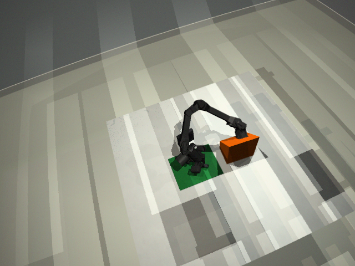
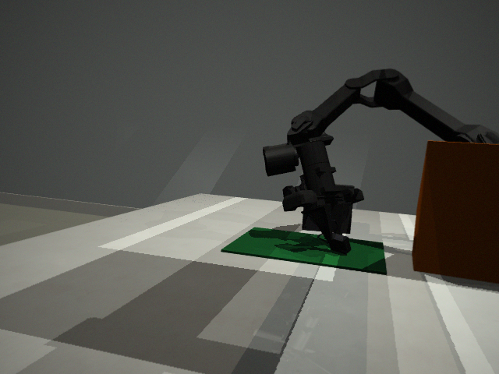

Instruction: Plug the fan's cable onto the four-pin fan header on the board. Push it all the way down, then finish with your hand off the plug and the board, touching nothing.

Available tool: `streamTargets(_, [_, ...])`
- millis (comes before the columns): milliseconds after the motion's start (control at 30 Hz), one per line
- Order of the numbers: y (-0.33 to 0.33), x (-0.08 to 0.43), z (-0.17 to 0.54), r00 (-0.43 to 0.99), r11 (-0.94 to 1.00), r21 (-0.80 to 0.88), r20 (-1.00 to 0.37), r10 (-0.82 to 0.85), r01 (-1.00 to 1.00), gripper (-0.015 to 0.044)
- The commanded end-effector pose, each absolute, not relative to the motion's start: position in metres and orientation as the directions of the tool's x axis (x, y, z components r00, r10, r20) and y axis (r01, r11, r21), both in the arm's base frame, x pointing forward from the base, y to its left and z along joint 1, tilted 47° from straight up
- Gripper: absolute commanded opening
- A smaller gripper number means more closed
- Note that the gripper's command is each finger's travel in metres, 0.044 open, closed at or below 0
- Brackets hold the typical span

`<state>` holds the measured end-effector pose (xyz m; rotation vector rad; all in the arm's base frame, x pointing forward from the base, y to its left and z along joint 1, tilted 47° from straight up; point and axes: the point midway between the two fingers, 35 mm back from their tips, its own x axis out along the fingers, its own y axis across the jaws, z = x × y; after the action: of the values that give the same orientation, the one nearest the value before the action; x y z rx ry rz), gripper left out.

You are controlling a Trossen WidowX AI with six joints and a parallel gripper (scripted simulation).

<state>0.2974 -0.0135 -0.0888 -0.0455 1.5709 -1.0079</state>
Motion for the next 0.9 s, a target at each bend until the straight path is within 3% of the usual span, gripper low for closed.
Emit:
streamTargets(0, [-0.004, 0.299, -0.081, -0.283, 0.628, -0.603, -0.793, -0.540, 0.492, 0.0000])
streamTargets(867, [0.057, 0.291, -0.026, -0.284, 0.631, -0.606, -0.791, -0.541, 0.485, 0.0000])
